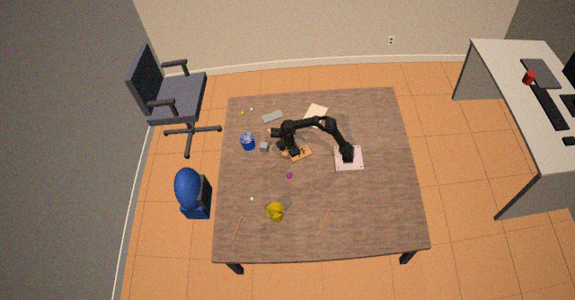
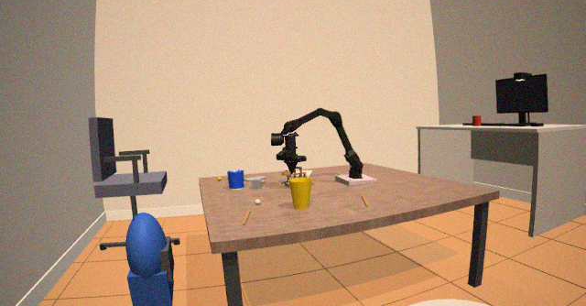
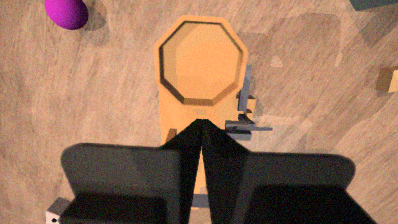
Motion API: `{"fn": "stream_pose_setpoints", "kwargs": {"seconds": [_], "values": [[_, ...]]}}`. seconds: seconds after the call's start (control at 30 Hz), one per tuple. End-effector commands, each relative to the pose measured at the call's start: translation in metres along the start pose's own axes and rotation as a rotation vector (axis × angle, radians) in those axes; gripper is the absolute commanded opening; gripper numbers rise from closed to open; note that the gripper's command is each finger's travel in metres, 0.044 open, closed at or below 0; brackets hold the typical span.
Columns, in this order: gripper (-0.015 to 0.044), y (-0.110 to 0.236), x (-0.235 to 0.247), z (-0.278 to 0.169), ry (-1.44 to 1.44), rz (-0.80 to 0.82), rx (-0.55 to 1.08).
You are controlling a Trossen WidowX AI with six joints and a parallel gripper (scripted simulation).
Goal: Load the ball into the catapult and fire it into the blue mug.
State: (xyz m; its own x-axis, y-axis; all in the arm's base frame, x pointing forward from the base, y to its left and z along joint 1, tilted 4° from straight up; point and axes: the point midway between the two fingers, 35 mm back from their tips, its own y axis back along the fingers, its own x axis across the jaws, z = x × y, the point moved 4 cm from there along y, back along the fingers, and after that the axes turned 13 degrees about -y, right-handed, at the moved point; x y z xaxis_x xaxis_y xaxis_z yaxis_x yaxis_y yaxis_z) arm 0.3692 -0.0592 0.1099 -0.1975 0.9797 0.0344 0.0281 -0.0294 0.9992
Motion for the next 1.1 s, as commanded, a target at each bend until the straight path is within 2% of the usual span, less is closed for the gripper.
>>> {"fn": "stream_pose_setpoints", "kwargs": {"seconds": [0.0, 0.5, 0.8, 1.07], "values": [[0.0, -0.008, 0.002, 0.003, 0.0, 0.006, -0.002], [0.0, -0.029, 0.003, 0.006, 0.0, 0.006, -0.002], [0.0, -0.022, 0.001, 0.006, 0.001, -0.002, -0.006], [0.021, 0.017, 0.011, 0.032, 0.0, 0.006, -0.005]]}}
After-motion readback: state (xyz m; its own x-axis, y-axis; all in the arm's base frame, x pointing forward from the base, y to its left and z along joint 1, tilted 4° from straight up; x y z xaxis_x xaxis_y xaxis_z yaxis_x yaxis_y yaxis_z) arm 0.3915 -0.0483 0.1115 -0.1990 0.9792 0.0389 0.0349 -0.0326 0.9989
